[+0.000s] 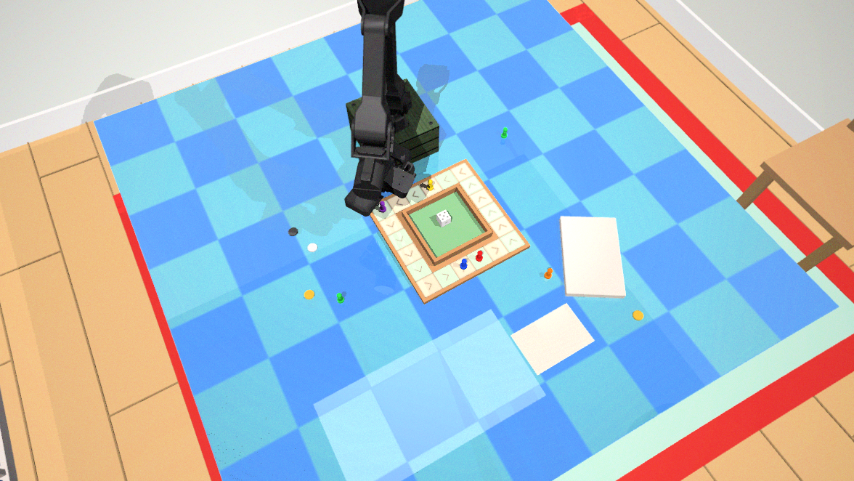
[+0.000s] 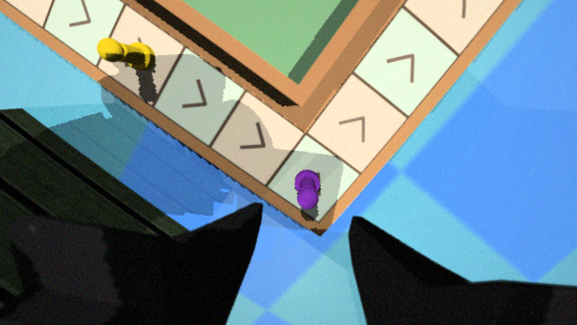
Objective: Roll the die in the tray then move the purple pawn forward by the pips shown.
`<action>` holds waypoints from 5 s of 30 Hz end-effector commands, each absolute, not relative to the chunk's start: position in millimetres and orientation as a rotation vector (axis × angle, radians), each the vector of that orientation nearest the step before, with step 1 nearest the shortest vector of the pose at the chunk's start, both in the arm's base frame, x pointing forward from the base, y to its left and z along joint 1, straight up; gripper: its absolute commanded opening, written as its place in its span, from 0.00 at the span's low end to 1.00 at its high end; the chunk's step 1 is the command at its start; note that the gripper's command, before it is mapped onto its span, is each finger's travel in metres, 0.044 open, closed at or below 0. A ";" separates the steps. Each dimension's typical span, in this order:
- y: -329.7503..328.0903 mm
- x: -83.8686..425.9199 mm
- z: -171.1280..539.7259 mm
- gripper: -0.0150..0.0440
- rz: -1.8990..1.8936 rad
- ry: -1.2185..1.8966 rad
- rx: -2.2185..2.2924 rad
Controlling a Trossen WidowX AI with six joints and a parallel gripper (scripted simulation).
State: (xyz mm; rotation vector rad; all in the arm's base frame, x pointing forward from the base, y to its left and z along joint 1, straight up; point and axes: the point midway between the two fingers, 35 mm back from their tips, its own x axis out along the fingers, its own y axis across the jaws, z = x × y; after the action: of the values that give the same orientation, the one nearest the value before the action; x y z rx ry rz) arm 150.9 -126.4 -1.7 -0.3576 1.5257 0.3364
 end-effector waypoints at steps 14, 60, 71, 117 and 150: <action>-127.8 152.1 -27.6 0.59 0.339 1.524 -0.363; -127.9 154.9 53.7 0.25 0.339 1.524 -0.364; -125.9 158.5 83.7 0.25 0.339 1.523 -0.364; -147.0 364.9 25.4 0.25 0.330 1.508 -0.363; -143.6 381.4 -33.6 0.39 0.339 1.505 -0.369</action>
State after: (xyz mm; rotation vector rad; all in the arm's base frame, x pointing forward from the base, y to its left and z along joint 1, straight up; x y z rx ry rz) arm 381.1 -143.5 -34.4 -0.3687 1.5065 0.3398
